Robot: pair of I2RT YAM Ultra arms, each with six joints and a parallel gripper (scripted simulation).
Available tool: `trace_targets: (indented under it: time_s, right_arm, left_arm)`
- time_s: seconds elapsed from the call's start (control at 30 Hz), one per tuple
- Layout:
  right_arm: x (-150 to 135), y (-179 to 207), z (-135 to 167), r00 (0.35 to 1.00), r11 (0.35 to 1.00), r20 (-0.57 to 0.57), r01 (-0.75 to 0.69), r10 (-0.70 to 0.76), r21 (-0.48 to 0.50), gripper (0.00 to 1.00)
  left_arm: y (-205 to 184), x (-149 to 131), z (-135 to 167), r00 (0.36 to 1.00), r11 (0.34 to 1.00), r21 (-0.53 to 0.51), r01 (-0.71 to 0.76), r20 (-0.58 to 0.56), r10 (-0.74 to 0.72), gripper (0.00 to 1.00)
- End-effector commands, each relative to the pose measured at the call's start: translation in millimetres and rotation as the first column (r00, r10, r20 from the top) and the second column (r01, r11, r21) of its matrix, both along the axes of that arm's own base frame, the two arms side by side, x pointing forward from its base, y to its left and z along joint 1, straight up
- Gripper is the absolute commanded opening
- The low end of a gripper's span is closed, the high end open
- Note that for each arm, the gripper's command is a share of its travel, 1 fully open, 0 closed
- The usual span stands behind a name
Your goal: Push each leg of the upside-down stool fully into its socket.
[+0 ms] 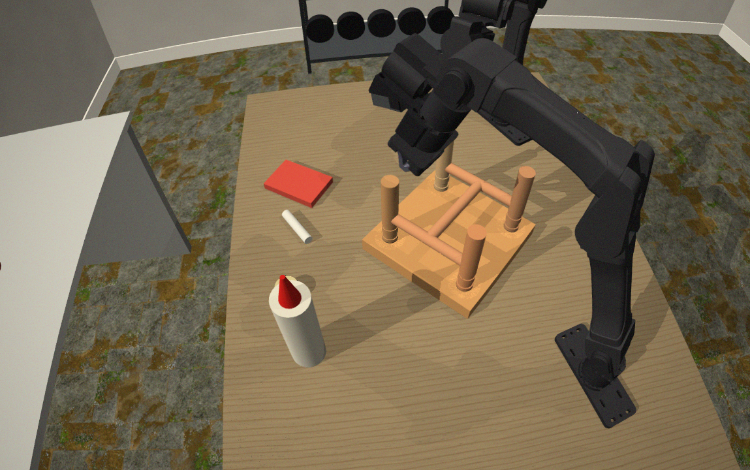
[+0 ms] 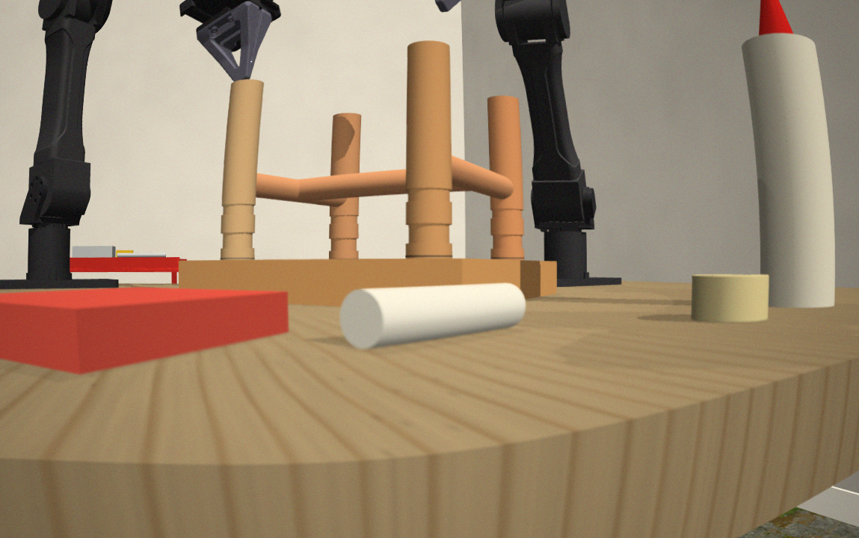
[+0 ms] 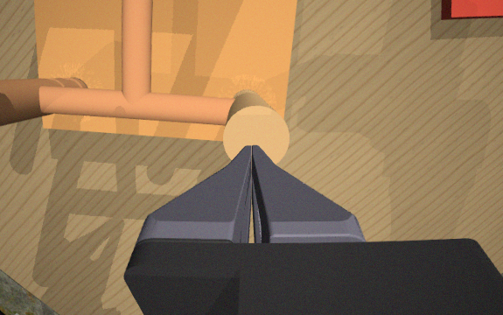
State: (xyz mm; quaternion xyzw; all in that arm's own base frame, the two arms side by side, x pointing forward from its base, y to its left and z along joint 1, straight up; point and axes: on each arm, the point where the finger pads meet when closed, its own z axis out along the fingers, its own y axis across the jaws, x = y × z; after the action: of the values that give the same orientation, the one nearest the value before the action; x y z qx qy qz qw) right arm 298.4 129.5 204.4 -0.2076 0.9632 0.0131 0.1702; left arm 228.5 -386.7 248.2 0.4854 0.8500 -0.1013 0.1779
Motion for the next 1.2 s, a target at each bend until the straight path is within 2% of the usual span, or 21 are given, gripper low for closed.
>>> trace_targets:
  time_s: [0.0, 0.07, 0.1, 0.2, 0.23, 0.27, 0.3, 0.37, 0.4, 0.57, 0.63, 0.67, 0.73, 0.83, 0.93, 1.0, 1.07, 1.1, 1.13, 1.17]
  right_arm:
    - [-5.2, 2.5, 21.8, 0.999, 1.0, 0.033, -0.007, 0.006, 0.016, 0.0]
    - [2.5, -0.2, 25.5, 0.998, 1.0, 0.059, 0.01, -0.012, 0.029, 0.0]
    - [2.5, 0.0, 14.0, 1.0, 1.0, 0.013, 0.01, -0.01, 0.008, 0.0]
    - [3.1, 0.1, 13.5, 1.0, 1.0, 0.014, 0.01, -0.01, 0.008, 0.0]
    - [-11.8, -0.8, 32.0, 1.0, 1.0, 0.025, -0.005, 0.005, 0.009, 0.0]
    - [-14.6, -1.9, 34.0, 1.0, 1.0, 0.019, -0.005, 0.005, 0.006, 0.0]
    - [-5.3, 2.4, 37.6, 0.998, 1.0, 0.057, -0.006, 0.005, 0.025, 0.0]
    - [-5.3, 2.4, 37.6, 0.998, 1.0, 0.057, -0.006, 0.005, 0.025, 0.0]
    - [-11.1, -5.2, 30.8, 1.0, 1.0, -0.015, 0.011, -0.011, -0.01, 0.0]
    - [-19.2, -3.9, 49.4, 1.0, 1.0, -0.02, -0.001, 0.0, -0.013, 0.0]
    - [-10.2, -4.8, 57.5, 0.999, 1.0, 0.039, 0.013, -0.014, 0.015, 0.0]
    - [-14.6, -7.1, 60.1, 0.999, 1.0, 0.048, 0.013, -0.014, 0.02, 0.0]
    - [-20.1, -9.3, 40.5, 1.0, 1.0, -0.007, 0.013, -0.013, -0.007, 0.0]
    - [-15.7, -6.5, 55.4, 0.999, 1.0, 0.043, 0.01, -0.011, 0.018, 0.0]
    - [-18.5, -7.8, 54.2, 0.999, 1.0, 0.032, 0.01, -0.01, 0.012, 0.0]
    - [-12.1, -4.2, 38.7, 1.0, 1.0, 0.015, 0.009, -0.009, 0.004, 0.0]
    - [-9.5, -2.4, 51.0, 0.999, 1.0, 0.049, 0.007, -0.008, 0.02, 0.0]
    - [-12.3, -3.6, 51.1, 1.0, 1.0, 0.022, 0.002, -0.002, 0.006, 0.0]
    - [-4.3, 11.8, 55.5, 0.998, 0.999, 0.058, -0.033, 0.031, 0.036, 0.0]
    - [-3.8, 13.8, 51.4, 0.998, 0.999, 0.048, -0.04, 0.038, 0.032, 0.0]
  left_arm:
    - [-6.3, -0.3, 15.3, 1.0, 0.999, -0.047, 0.009, 0.025, -0.007, 0.0]
    - [-6.3, -0.3, 15.3, 1.0, 0.999, -0.047, 0.009, 0.025, -0.007, 0.0]
    - [-6.3, -0.3, 15.3, 1.0, 0.999, -0.047, 0.009, 0.025, -0.007, 0.0]
    - [-6.3, -0.3, 15.3, 1.0, 0.999, -0.047, 0.009, 0.025, -0.007, 0.0]
    - [-6.3, -0.3, 15.3, 1.0, 0.999, -0.047, 0.009, 0.025, -0.007, 0.0]
    - [-6.3, -0.3, 15.3, 1.0, 0.999, -0.047, 0.009, 0.025, -0.007, 0.0]
    - [-6.3, -0.3, 15.3, 1.0, 0.999, -0.047, 0.009, 0.025, -0.007, 0.0]
    - [-6.3, -0.3, 15.3, 1.0, 0.999, -0.047, 0.009, 0.025, -0.007, 0.0]
    - [-6.3, -0.3, 15.3, 1.0, 0.999, -0.047, 0.009, 0.025, -0.007, 0.0]
    - [-6.3, -0.3, 15.3, 1.0, 0.999, -0.047, 0.009, 0.025, -0.007, 0.0]
    - [-6.3, -0.3, 15.3, 1.0, 0.999, -0.047, 0.009, 0.025, -0.007, 0.0]
    - [-6.3, -0.3, 15.3, 1.0, 0.999, -0.047, 0.009, 0.025, -0.007, 0.0]
    - [-6.3, -0.3, 15.3, 1.0, 0.999, -0.047, 0.009, 0.025, -0.007, 0.0]
    - [-6.3, -0.3, 15.3, 1.0, 0.999, -0.047, 0.009, 0.025, -0.007, 0.0]
    - [-6.3, -0.3, 15.3, 1.0, 0.999, -0.047, 0.009, 0.025, -0.007, 0.0]
    - [-6.3, -0.3, 15.3, 1.0, 0.999, -0.047, 0.009, 0.025, -0.007, 0.0]
    - [-6.3, -0.3, 15.3, 1.0, 0.999, -0.047, 0.009, 0.025, -0.007, 0.0]
    - [-6.3, -0.3, 15.3, 1.0, 0.999, -0.047, 0.009, 0.025, -0.007, 0.0]
    - [10.2, -8.1, 8.3, 1.0, 1.0, -0.001, 0.004, -0.002, -0.004, 0.0]
    - [11.7, -8.1, 8.0, 1.0, 1.0, 0.003, 0.002, -0.005, -0.002, 0.0]
